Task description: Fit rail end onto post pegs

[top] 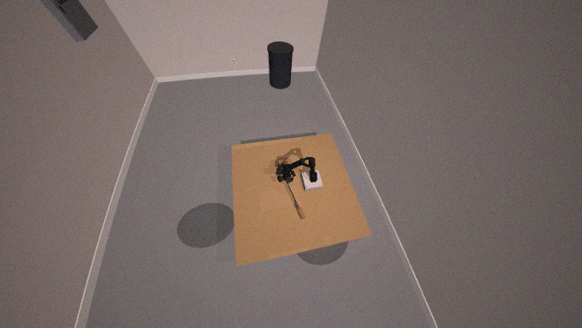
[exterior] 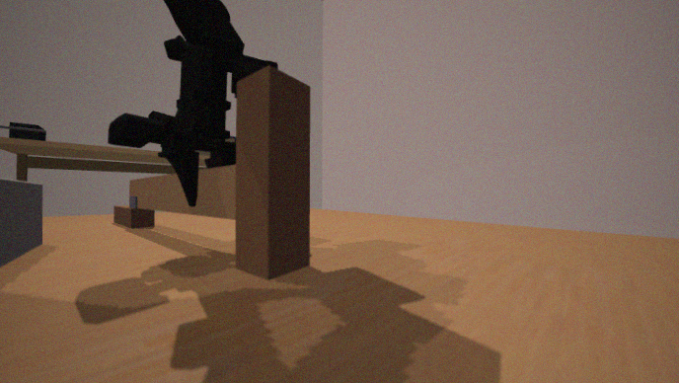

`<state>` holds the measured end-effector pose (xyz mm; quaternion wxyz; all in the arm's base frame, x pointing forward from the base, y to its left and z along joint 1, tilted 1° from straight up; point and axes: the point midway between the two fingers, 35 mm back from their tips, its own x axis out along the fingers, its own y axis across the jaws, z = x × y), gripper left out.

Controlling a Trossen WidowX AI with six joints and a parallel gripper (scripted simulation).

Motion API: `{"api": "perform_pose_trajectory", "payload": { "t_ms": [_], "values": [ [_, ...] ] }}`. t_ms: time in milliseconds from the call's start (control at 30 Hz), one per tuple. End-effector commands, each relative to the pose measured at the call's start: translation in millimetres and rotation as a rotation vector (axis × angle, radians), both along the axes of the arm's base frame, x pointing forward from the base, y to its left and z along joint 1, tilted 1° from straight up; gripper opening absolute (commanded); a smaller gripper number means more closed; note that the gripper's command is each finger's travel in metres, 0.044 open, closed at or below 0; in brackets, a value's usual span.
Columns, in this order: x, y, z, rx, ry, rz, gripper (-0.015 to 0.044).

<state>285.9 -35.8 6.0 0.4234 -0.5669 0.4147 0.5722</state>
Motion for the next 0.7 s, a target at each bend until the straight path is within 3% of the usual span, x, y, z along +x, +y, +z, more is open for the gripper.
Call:
{"api": "perform_pose_trajectory", "payload": {
  "t_ms": [0, 667],
  "values": [
    [3.9, -3.1, 2.4, -0.004, -0.011, 0.000, 0.0000],
    [5.7, -9.0, 2.7, -0.004, -0.011, 0.000, 0.0000]
  ]
}}
